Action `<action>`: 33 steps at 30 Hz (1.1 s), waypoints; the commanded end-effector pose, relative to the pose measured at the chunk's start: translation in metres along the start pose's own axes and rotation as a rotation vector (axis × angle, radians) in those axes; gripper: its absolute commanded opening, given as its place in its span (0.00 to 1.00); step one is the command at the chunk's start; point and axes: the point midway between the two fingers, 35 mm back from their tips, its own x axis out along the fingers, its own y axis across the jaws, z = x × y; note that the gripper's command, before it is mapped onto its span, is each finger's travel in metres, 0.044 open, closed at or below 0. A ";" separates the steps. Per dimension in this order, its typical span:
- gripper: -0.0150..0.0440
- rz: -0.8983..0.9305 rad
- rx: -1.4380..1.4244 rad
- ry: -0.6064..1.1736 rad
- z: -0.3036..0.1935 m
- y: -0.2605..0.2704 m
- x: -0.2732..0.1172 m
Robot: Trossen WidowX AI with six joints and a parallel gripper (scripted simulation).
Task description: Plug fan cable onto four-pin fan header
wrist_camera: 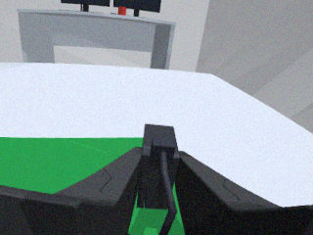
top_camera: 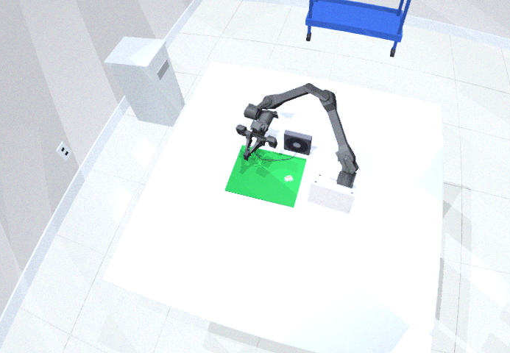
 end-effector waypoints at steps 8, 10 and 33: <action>0.25 0.000 -0.001 -0.001 0.005 0.000 -0.001; 0.25 0.000 -0.001 -0.001 0.004 0.000 -0.001; 0.25 -0.001 -0.005 0.001 -0.014 0.001 -0.002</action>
